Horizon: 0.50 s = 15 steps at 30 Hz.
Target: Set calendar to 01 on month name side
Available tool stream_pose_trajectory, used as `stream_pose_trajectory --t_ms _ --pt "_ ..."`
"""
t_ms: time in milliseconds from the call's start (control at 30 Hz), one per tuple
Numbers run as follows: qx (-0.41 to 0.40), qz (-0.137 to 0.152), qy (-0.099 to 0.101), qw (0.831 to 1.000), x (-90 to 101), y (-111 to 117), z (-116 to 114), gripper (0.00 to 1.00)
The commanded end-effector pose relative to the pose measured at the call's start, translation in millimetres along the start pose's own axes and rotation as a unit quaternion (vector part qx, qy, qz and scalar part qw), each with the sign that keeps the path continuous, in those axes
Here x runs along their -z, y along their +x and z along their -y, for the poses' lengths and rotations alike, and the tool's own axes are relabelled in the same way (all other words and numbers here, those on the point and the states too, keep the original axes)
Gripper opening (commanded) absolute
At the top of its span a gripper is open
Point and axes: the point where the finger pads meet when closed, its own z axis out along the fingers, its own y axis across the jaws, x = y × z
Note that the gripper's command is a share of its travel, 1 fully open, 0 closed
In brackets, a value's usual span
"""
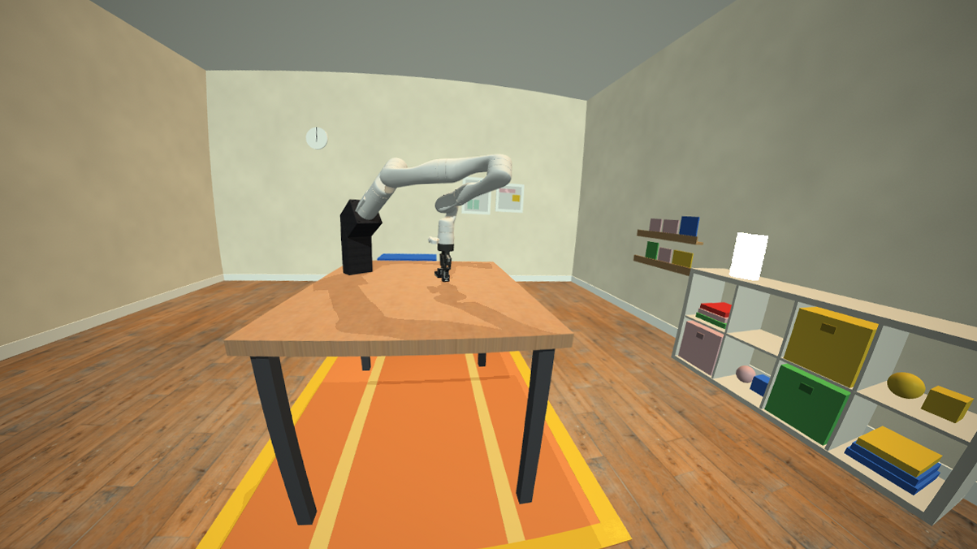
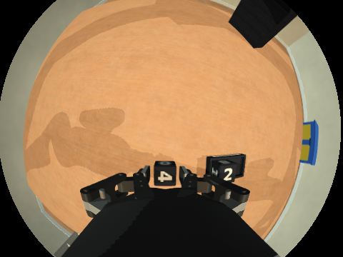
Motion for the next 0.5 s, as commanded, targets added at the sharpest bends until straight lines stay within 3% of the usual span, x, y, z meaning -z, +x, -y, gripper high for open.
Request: stream_pose_trajectory --t_ms 0,467 --pt "0.0 0.003 -0.001 1.0 7.3 -3 0 0.48" --pt "0.0 0.003 -0.001 1.0 63.9 -2 0 0.48"
